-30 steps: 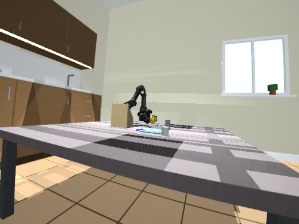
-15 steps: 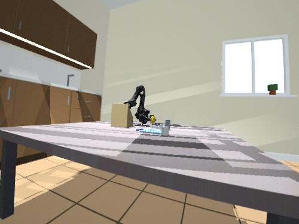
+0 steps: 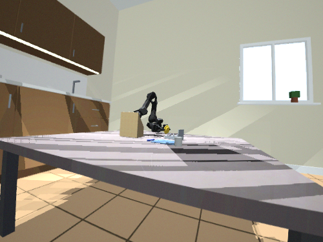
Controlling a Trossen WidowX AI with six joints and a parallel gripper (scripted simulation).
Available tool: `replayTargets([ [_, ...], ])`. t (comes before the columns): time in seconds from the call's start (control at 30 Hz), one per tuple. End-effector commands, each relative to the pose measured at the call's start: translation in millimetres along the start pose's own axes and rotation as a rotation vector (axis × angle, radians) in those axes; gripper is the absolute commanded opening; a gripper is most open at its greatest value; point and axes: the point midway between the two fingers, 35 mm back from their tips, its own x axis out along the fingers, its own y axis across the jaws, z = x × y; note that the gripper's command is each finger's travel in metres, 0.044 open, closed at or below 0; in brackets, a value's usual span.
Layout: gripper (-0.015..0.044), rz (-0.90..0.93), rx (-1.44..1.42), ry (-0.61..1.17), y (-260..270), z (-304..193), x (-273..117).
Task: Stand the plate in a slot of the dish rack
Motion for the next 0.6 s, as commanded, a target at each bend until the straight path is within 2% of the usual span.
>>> replayTargets([
  [0.0, 0.0000, -0.001, -0.006, 0.000, -2, 1, 7],
  [0.57, 0.0000, 0.003, 0.007, -0.003, -1, 3, 24],
])
